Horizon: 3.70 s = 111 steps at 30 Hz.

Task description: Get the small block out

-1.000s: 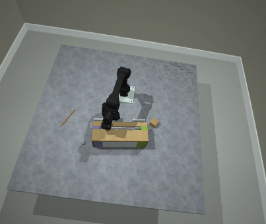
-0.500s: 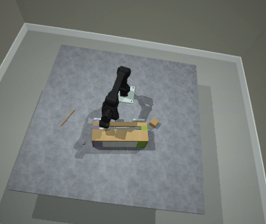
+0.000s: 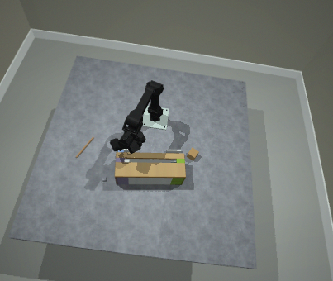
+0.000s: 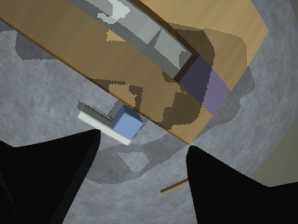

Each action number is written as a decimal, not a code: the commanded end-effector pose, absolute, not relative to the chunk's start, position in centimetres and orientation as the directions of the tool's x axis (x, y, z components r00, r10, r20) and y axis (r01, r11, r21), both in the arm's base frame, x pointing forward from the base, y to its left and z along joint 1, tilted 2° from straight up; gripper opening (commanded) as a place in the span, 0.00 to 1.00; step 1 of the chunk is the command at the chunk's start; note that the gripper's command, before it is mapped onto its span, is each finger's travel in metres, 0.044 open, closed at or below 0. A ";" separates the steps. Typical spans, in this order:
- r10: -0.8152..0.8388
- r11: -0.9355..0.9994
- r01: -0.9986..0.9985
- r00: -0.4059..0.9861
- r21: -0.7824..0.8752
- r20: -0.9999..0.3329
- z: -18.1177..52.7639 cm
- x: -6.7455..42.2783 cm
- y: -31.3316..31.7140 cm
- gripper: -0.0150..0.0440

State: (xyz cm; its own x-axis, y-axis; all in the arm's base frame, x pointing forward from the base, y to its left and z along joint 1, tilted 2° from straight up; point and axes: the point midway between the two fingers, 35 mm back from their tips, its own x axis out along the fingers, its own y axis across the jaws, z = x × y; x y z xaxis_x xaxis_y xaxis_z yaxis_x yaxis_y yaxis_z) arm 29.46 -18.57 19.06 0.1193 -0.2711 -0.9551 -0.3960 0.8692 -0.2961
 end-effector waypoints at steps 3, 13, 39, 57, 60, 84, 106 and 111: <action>-0.183 0.810 0.586 0.214 -0.024 -0.959 19.3 28.4 -19.6 0.74; -0.138 0.331 0.919 0.271 0.213 -0.953 19.4 27.8 -20.3 0.74; -0.057 -0.956 0.239 0.422 0.172 -0.905 20.1 26.3 -21.8 0.74; -0.048 -0.998 -0.052 0.448 0.028 -0.893 20.2 26.1 -22.0 0.74; -0.048 -0.998 -0.052 0.448 0.028 -0.893 20.2 26.1 -22.0 0.74; -0.048 -0.998 -0.052 0.447 0.027 -0.893 9.6 26.2 -22.3 0.74; -0.048 -0.998 -0.052 0.447 0.027 -0.893 6.1 26.6 -22.5 0.74; -0.048 -0.998 -0.052 0.447 0.027 -0.893 5.3 26.6 -22.4 0.74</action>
State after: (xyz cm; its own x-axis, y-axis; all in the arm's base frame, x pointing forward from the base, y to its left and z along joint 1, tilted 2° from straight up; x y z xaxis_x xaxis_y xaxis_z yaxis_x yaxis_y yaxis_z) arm 26.62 -22.52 5.98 0.4495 -0.0526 -0.8917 -0.0484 -0.9982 0.0345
